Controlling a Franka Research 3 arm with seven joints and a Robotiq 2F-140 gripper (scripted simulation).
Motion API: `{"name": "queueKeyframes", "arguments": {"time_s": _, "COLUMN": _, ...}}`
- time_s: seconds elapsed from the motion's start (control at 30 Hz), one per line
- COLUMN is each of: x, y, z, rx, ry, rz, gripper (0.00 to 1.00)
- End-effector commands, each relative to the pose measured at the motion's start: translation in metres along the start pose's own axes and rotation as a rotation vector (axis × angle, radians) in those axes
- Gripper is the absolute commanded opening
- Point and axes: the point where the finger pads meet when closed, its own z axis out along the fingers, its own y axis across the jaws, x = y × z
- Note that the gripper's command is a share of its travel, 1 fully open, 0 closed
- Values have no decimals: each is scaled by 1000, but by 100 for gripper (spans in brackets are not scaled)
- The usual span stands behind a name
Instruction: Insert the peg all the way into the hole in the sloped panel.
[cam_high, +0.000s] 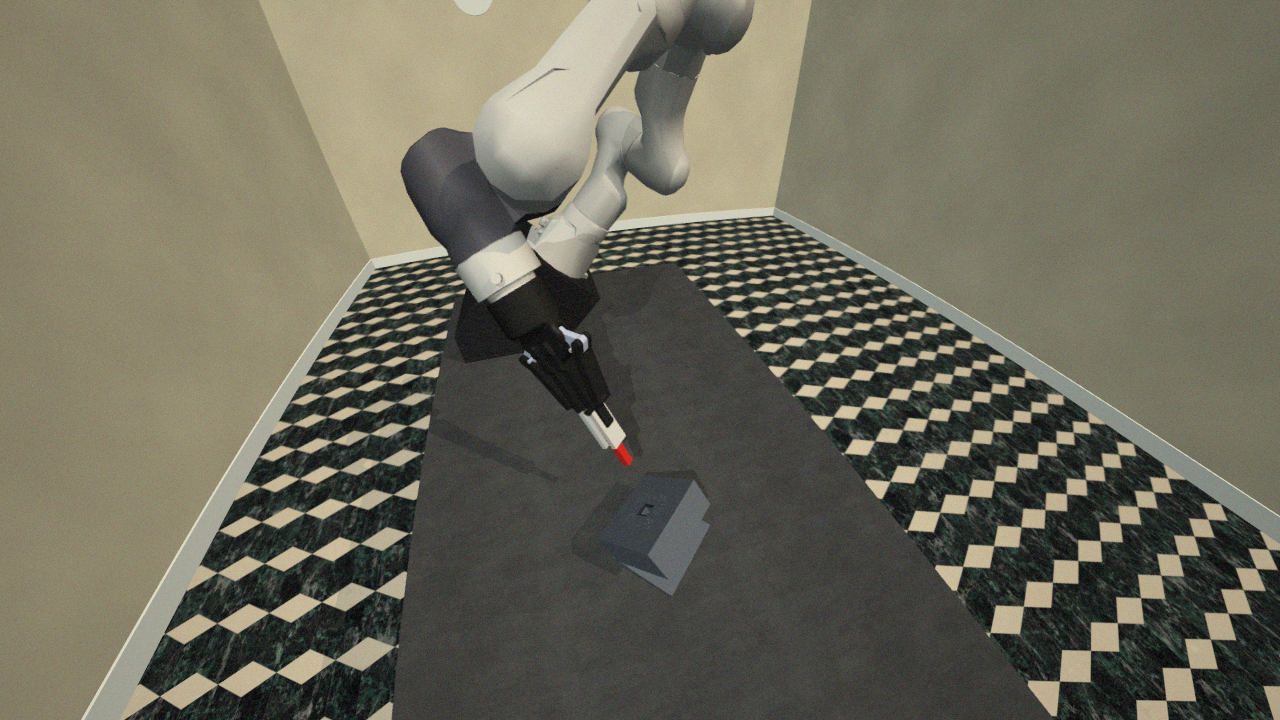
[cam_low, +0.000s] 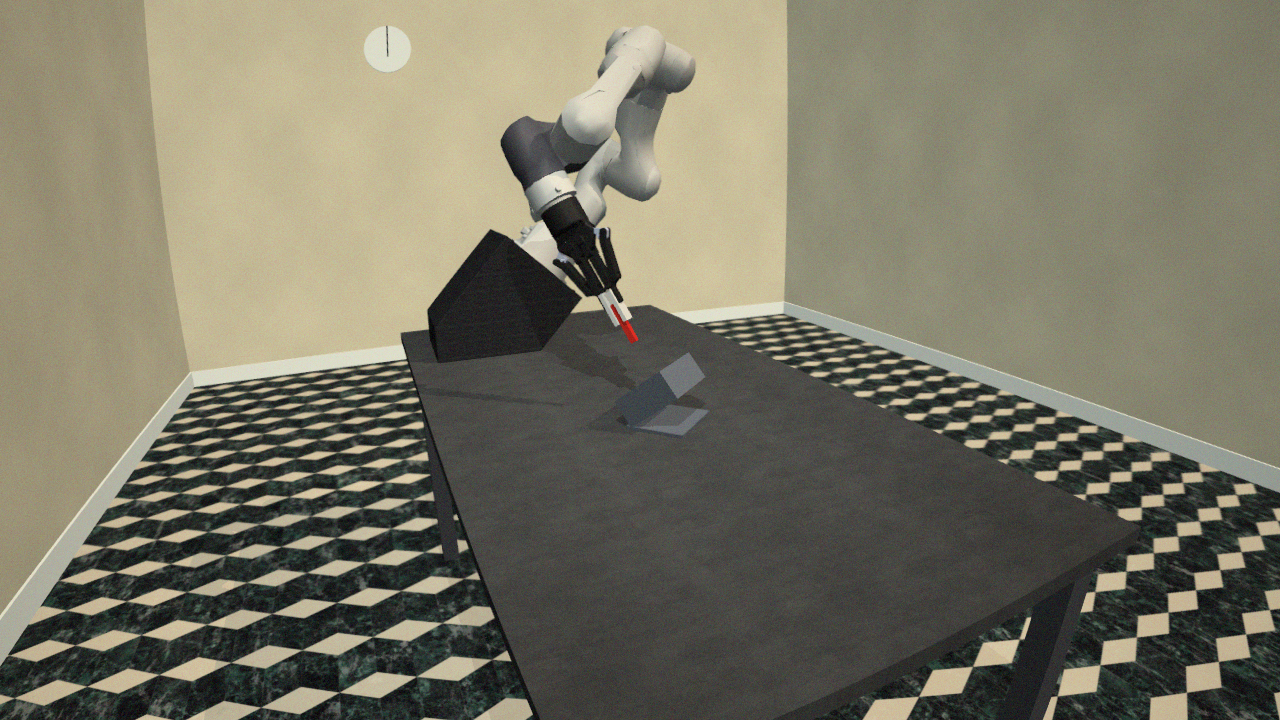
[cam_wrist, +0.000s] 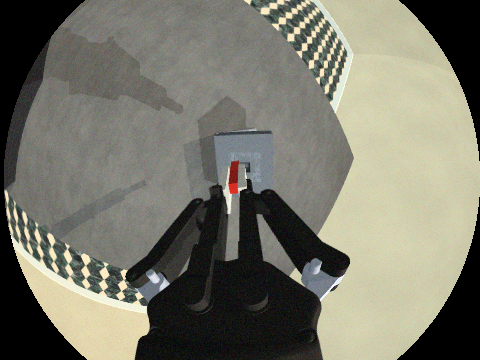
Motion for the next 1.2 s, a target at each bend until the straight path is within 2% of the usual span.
{"name": "queueKeyframes", "arguments": {"time_s": 0.0, "x": -7, "y": 1, "z": -5, "rx": -37, "ry": -5, "rz": 28, "gripper": 0}}
{"name": "queueKeyframes", "arguments": {"time_s": 0.3, "x": -26, "y": -4, "z": -19, "rx": -108, "ry": -30, "rz": 84, "gripper": 0}}
{"name": "queueKeyframes", "arguments": {"time_s": 0.47, "x": -25, "y": -3, "z": -11, "rx": -103, "ry": -29, "rz": 81, "gripper": 0}}
{"name": "queueKeyframes", "arguments": {"time_s": 0.67, "x": -26, "y": 0, "z": 18, "rx": -102, "ry": -29, "rz": 81, "gripper": 0}}
{"name": "queueKeyframes", "arguments": {"time_s": 0.8, "x": -28, "y": 1, "z": 31, "rx": -102, "ry": -29, "rz": 81, "gripper": 0}}
{"name": "queueKeyframes", "arguments": {"time_s": 1.17, "x": -31, "y": 1, "z": 39, "rx": -102, "ry": -29, "rz": 81, "gripper": 0}}
